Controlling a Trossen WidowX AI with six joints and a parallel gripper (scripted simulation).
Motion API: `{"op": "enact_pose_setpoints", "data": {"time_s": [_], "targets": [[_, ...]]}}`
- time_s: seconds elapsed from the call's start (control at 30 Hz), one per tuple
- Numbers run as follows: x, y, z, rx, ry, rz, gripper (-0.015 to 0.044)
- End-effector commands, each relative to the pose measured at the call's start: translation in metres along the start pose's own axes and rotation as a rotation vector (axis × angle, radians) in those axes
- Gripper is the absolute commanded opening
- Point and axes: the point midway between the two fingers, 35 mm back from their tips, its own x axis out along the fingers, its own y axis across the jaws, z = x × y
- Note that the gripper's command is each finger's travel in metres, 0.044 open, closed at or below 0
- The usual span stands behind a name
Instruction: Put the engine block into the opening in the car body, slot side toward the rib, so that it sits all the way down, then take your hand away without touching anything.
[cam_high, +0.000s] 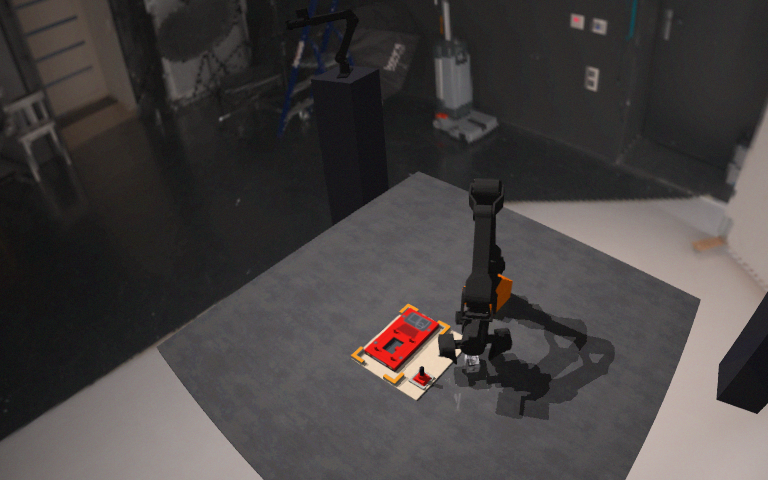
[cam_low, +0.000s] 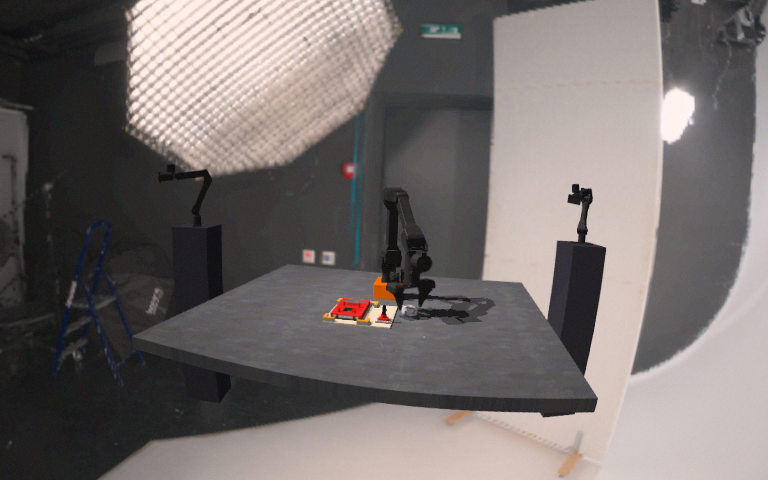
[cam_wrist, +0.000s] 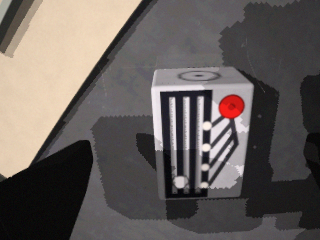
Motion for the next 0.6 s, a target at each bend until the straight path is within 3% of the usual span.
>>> {"op": "enact_pose_setpoints", "data": {"time_s": [0.0,0.33,0.57], "targets": [[0.0048,0.0,0.0027,-0.003,-0.008,0.002,0.044],[0.0048,0.0,0.0027,-0.003,-0.008,0.002,0.0177],[0.0048,0.0,0.0027,-0.003,-0.008,0.002,0.0131]]}}
